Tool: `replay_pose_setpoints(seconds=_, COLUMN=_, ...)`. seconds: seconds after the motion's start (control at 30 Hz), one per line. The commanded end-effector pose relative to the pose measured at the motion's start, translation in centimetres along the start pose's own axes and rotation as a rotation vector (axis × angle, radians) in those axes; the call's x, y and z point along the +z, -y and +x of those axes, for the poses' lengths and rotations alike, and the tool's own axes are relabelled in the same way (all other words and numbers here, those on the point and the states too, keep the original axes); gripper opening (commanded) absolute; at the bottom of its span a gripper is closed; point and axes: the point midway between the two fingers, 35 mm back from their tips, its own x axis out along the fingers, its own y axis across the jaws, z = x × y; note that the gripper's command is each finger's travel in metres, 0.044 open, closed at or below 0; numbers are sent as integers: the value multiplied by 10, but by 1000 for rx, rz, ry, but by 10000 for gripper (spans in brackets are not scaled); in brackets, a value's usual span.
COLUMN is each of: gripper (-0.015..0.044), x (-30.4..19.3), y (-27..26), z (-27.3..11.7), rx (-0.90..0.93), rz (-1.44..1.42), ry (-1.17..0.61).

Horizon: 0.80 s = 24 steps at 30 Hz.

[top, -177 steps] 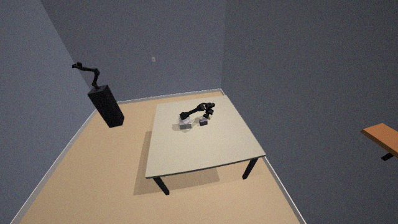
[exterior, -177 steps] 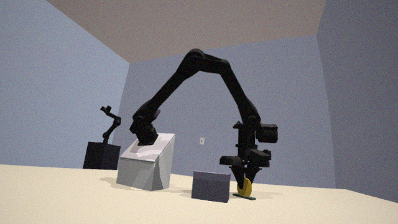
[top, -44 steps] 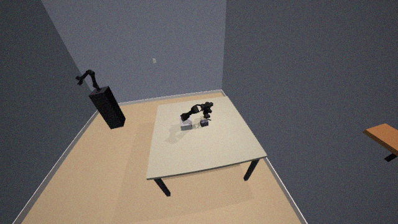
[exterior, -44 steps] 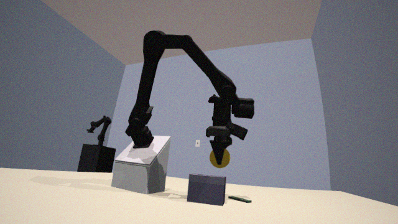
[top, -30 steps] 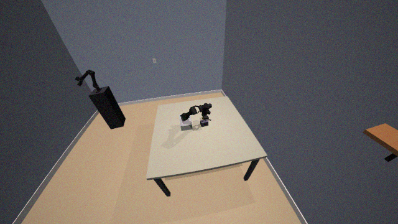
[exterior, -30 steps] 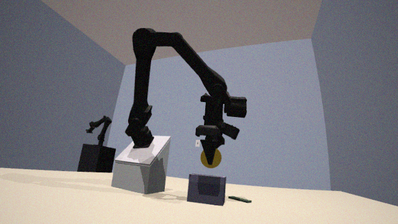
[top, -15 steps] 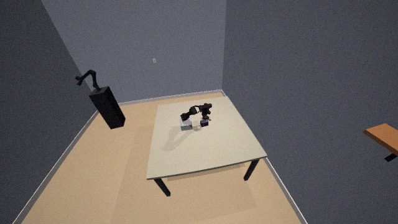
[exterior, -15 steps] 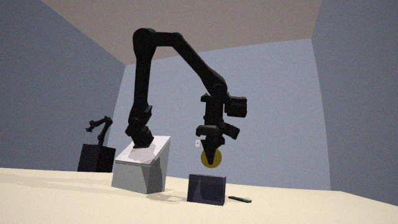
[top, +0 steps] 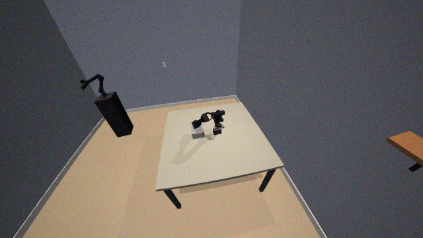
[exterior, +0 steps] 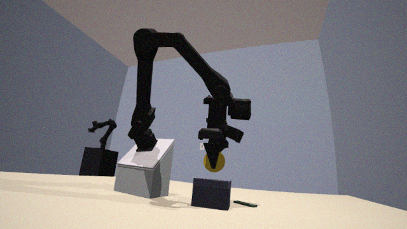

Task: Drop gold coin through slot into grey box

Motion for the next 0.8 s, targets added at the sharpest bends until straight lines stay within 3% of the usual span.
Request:
replay_pose_setpoints(seconds=0.0, gripper=0, x=1, y=0, z=0, rx=0, rz=1, ry=1)
replay_pose_setpoints(seconds=0.77, gripper=0, x=1, y=1, z=11, rx=-1, rz=-2, ry=1)
